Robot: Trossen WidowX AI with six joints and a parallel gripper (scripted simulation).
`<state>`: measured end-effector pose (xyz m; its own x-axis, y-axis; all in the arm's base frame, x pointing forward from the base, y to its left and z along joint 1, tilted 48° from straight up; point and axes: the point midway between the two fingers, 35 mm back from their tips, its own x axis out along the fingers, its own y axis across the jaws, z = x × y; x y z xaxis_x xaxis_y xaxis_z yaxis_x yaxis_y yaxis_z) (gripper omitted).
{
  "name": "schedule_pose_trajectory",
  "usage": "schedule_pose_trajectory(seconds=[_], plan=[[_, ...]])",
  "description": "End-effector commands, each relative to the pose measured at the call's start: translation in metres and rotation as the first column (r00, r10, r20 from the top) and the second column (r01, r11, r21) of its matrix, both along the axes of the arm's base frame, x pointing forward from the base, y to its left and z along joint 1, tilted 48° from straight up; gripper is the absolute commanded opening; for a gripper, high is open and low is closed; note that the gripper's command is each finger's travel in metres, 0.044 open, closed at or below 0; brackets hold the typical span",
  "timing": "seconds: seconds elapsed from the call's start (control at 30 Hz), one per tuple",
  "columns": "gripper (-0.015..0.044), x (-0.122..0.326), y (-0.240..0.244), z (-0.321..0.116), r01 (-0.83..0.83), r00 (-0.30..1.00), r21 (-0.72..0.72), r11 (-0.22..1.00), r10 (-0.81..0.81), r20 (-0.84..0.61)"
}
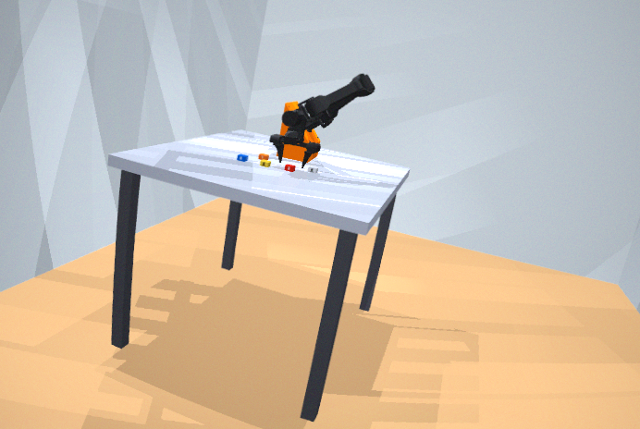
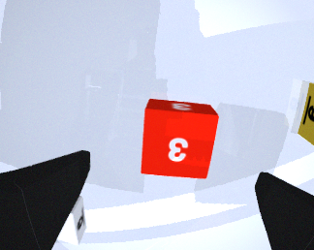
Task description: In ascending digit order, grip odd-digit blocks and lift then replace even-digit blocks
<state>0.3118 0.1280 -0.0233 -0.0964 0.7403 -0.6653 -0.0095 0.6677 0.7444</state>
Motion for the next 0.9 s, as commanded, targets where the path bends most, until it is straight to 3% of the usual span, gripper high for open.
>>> schedule_pose_trajectory(seconds=[0.0, 0.1, 0.33, 0.47, 0.87], plan=[[0.0400, 0.006, -0.018, 0.018, 0.005, 1.000, 0.001, 1.000, -0.005, 0.015], [0.0400, 0.006, -0.019, 0.019, 0.005, 1.000, 0.001, 1.000, -0.006, 0.015], [0.0216, 0.013, -0.078, 0.070, 0.006, 1.000, -0.003, 1.000, -0.006, 0.015], [0.0120, 0.013, -0.079, 0.072, 0.006, 1.000, -0.002, 1.000, -0.005, 0.015], [0.0120, 0.001, -0.071, 0.084, 0.006, 1.000, -0.002, 1.000, -0.006, 0.014]])
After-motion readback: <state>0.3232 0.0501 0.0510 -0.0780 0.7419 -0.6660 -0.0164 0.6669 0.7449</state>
